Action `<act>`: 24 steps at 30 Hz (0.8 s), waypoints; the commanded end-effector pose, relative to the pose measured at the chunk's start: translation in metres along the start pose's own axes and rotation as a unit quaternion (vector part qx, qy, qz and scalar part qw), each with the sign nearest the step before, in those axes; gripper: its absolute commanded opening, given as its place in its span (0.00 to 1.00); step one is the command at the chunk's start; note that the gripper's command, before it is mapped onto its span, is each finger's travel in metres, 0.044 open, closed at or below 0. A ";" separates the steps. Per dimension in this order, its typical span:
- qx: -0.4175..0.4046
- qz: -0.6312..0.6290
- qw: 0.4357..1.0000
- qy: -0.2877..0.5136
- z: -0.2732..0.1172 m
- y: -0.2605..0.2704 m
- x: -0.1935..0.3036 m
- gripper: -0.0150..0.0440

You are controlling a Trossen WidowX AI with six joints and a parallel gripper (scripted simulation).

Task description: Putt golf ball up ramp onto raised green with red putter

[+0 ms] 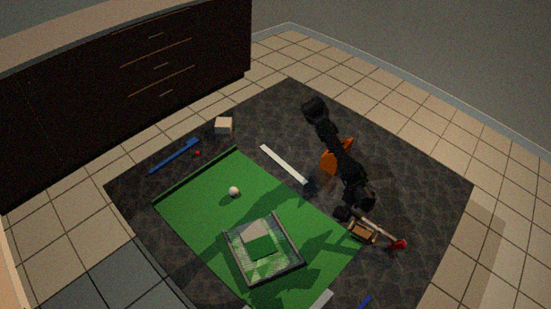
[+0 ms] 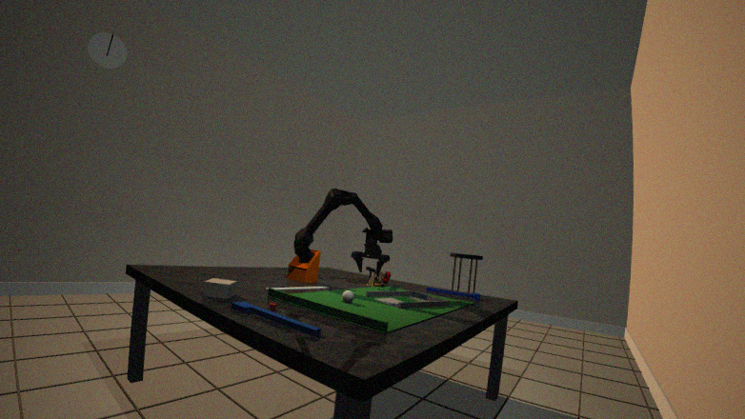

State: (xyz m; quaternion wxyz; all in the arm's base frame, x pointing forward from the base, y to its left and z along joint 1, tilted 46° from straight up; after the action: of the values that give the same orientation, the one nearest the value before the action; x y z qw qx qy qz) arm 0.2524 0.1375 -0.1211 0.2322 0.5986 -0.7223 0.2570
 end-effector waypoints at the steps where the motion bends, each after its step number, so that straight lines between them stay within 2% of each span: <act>1: 0.000 -0.004 1.000 0.005 0.008 0.002 0.002 1.00; 5: 0.000 -0.004 1.000 0.005 0.009 0.002 0.002 1.00; 20: -0.001 0.000 1.000 0.001 0.006 0.000 0.001 0.33; 24: -0.001 0.000 1.000 0.001 0.006 0.000 0.001 0.29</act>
State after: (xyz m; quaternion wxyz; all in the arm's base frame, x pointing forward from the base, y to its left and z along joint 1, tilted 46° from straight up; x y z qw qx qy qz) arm 0.2511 0.1325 -0.1257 0.2347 0.5983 -0.7217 0.2570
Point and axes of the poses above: the point midway between the two fingers, 35 mm back from their tips, its own z axis out along the fingers, its own y axis across the jaws, x = y × z, the point moved 3 cm from there along -z, back along the fingers, and after that the axes turned 12 degrees about z, right-handed, at the moved point
